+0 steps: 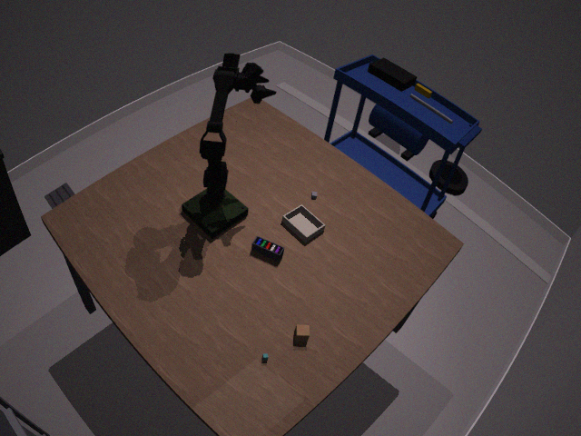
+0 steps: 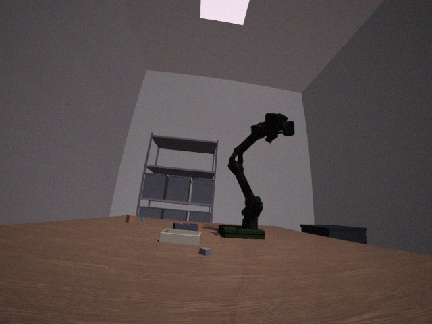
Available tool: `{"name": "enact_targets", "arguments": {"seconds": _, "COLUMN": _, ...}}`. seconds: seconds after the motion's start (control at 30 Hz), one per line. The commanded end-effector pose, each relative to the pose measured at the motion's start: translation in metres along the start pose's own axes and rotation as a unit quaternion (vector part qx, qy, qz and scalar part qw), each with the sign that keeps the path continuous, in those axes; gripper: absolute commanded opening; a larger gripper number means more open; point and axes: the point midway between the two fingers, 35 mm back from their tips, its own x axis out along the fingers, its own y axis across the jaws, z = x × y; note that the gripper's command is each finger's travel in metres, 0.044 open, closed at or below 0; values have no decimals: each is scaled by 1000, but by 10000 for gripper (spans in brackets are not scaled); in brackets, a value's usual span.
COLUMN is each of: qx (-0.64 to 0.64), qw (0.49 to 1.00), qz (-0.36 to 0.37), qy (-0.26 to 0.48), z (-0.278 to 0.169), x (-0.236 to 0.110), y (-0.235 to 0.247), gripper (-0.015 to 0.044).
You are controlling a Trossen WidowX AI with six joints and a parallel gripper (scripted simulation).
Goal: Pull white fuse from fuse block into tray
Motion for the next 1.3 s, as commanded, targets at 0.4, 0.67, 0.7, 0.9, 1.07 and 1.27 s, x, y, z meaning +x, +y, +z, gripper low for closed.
{"name": "enact_targets", "arguments": {"seconds": 0.4, "qx": -259, "qw": 941, "qz": -130, "qy": 174, "z": -43, "x": 105, "y": -52, "gripper": 67}}
{"name": "enact_targets", "arguments": {"seconds": 0.67, "qx": -365, "qw": 855, "qz": -139, "qy": 341, "z": -89, "x": 158, "y": -137, "gripper": 67}}
{"name": "enact_targets", "arguments": {"seconds": 0.7, "qx": -371, "qw": 845, "qz": -137, "qy": 360, "z": -96, "x": 161, "y": -150, "gripper": 67}}
{"name": "enact_targets", "arguments": {"seconds": 0.9, "qx": -387, "qw": 792, "qz": -100, "qy": 461, "z": -138, "x": 168, "y": -223, "gripper": 67}}
{"name": "enact_targets", "arguments": {"seconds": 1.07, "qx": -374, "qw": 757, "qz": -42, "qy": 534, "z": -181, "x": 161, "y": -285, "gripper": 67}}
{"name": "enact_targets", "arguments": {"seconds": 1.27, "qx": -342, "qw": 739, "qz": 27, "qy": 580, "z": -230, "x": 138, "y": -341, "gripper": 67}}
